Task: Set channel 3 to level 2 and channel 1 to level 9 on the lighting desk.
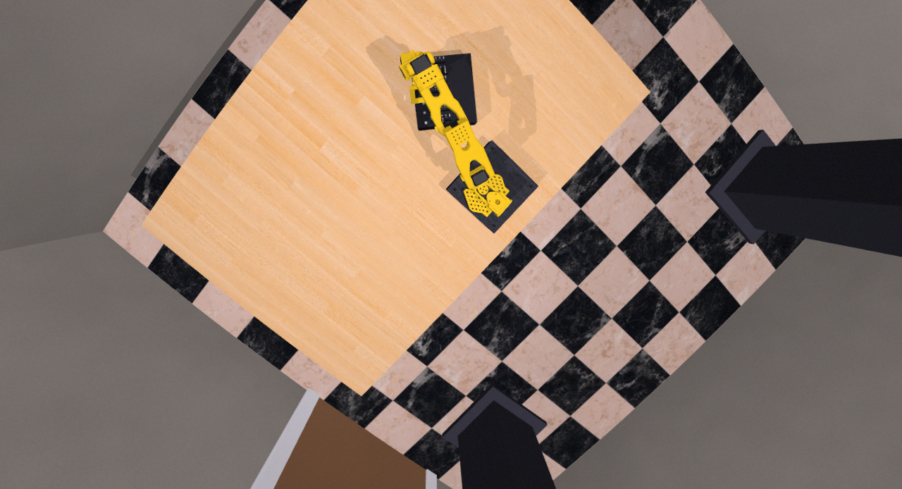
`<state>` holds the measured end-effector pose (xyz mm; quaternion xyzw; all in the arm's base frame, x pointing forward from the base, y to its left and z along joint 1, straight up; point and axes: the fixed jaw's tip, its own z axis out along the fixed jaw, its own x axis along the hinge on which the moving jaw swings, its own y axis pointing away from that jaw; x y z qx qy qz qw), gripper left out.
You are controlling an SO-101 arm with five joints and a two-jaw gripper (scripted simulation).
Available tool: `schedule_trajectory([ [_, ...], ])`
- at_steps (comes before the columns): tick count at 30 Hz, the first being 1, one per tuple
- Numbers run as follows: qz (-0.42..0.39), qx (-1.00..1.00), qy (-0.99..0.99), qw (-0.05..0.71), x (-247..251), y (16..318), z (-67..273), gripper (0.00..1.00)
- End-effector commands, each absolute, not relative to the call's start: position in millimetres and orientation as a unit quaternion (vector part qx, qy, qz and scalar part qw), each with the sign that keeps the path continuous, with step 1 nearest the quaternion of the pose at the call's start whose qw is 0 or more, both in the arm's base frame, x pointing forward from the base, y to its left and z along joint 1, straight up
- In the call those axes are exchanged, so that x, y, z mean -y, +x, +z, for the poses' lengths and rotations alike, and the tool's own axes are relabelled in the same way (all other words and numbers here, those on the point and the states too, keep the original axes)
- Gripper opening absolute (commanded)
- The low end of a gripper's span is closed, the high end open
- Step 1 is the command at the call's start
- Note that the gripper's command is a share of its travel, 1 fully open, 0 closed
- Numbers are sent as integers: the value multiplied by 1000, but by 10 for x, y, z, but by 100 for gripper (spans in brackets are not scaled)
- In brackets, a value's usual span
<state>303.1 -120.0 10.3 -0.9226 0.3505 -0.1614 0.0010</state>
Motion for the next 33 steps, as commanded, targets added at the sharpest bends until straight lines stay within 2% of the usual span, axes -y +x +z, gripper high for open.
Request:
schedule_trajectory([
  [1, -158, -352, -923, 2, 1201, 3025, 81, 0],
  [33, -151, -354, -923, 0, 1236, 2985, 82, 0],
])
